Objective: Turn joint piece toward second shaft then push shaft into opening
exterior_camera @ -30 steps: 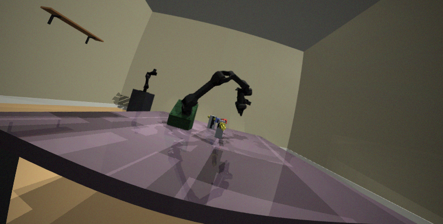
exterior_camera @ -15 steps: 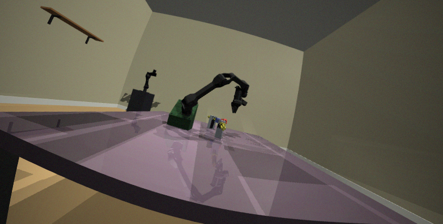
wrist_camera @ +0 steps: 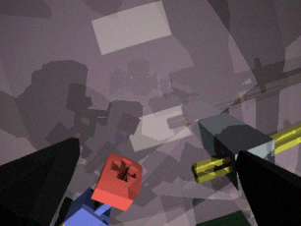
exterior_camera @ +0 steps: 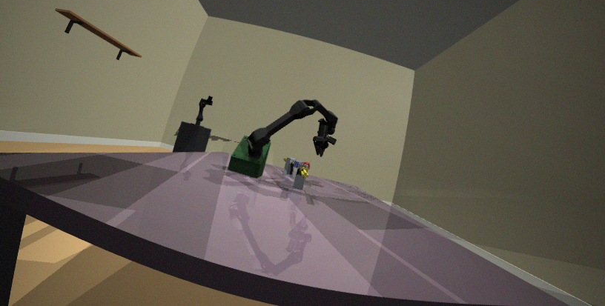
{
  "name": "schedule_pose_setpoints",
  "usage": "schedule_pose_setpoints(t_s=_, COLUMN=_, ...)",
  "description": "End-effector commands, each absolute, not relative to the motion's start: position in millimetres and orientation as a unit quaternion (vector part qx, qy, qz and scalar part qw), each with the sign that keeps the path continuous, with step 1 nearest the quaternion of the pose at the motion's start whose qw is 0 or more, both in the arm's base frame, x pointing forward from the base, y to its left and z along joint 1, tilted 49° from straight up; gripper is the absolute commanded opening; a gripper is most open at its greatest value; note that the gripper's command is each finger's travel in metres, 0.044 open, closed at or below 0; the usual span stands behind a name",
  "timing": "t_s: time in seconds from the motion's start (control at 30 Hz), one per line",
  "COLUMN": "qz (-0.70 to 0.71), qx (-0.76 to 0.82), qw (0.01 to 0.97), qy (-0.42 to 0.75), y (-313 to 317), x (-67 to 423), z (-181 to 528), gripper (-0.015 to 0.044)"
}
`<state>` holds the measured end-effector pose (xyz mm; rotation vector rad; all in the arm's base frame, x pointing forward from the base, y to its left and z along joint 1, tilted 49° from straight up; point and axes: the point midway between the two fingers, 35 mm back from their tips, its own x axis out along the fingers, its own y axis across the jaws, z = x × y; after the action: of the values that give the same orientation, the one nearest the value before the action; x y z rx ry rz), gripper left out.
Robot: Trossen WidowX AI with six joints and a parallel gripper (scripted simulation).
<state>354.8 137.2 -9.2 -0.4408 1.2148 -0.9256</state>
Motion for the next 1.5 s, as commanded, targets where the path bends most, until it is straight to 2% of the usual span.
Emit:
schedule_pose_setpoints(t_s=0.0, qz=-0.447, qx=-0.166, qw=0.717, qy=0.509, y=134.8, x=354.0, z=-11.8, gripper=0.0440)
schedule_pose_setpoints(t_s=0.3, qz=-0.500, qx=-0.093, qw=0.745, qy=0.431, y=131.8, x=352.6, z=-16.0, gripper=0.0440)
schedule_pose_setpoints(t_s=0.53, qz=-0.501, qx=-0.091, qw=0.746, qy=0.429, y=129.6, x=352.9, z=-18.2, gripper=0.0440)
schedule_pose_setpoints(t_s=1.13, qz=-0.502, qx=-0.092, qw=0.746, qy=0.428, y=72.9, x=351.3, z=-68.3, gripper=0.0440)
schedule_pose_setpoints(t_s=1.47, qz=-0.500, qx=-0.091, qw=0.746, qy=0.430, y=93.1, x=320.7, z=-90.1, gripper=0.0440)
